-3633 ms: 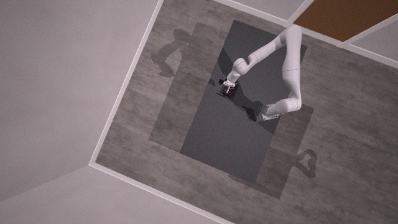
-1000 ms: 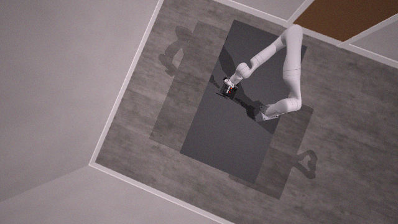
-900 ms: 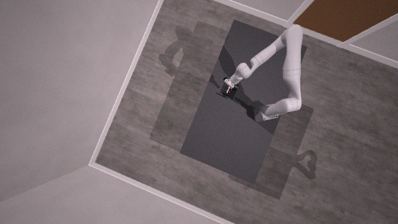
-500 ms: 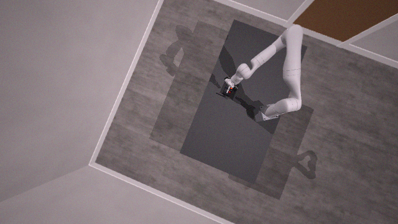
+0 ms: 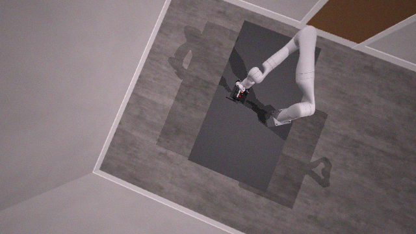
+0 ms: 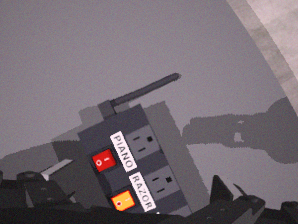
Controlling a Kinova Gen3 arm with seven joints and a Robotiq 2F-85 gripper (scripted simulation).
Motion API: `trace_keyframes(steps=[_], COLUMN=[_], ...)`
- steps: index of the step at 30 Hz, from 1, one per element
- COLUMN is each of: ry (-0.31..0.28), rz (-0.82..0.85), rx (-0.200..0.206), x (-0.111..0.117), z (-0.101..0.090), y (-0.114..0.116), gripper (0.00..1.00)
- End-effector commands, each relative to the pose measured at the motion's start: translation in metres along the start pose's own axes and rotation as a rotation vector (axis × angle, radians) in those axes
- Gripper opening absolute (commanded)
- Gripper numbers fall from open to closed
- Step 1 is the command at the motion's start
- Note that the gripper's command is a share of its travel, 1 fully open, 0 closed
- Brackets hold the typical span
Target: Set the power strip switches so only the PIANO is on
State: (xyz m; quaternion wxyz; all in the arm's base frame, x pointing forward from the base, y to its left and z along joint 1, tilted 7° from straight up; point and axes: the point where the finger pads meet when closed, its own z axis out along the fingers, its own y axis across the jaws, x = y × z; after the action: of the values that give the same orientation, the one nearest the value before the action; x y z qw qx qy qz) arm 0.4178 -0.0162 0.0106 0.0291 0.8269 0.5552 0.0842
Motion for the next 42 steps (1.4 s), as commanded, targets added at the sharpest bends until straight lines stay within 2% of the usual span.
trace_keyframes(steps=[1, 42], ry=[-0.006, -0.052], rz=[0.02, 0.197], rx=[-0.003, -0.028], x=[-0.003, -0.026], z=[0.001, 0.009], y=[-0.001, -0.007], gripper=[1.0, 1.0])
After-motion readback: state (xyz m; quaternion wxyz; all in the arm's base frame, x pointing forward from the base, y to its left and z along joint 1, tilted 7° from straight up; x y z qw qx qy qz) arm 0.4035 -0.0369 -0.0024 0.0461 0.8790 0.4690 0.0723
